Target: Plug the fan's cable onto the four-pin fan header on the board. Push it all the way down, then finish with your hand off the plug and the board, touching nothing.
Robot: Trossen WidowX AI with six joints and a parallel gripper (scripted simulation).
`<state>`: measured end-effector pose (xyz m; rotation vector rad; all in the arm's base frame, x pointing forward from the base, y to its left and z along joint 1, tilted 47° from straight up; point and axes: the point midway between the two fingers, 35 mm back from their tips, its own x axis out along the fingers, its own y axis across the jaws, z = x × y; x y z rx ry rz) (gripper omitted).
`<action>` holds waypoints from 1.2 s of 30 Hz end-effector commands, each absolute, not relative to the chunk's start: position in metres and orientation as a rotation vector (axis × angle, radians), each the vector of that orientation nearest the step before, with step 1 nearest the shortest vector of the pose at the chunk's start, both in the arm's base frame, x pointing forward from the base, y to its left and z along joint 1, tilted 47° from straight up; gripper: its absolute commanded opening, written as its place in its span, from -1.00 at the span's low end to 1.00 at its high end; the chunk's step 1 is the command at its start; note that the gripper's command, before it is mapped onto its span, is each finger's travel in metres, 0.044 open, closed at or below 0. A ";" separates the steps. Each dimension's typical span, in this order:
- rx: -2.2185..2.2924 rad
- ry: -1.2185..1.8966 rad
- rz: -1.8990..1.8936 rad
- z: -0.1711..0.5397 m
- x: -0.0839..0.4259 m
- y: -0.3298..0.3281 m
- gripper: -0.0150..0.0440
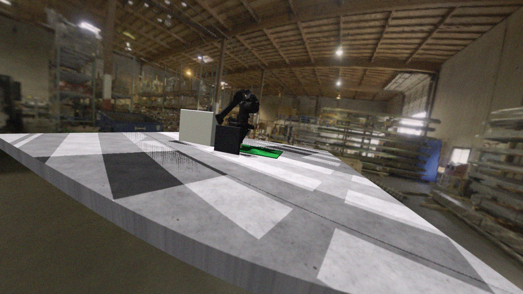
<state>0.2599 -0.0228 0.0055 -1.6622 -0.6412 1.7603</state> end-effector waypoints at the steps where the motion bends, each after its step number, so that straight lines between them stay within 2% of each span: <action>1: -1.660 -0.639 1.756 0.005 0.260 -0.022 -0.49; 36: -1.660 -0.640 1.756 -0.005 0.260 -0.012 -0.49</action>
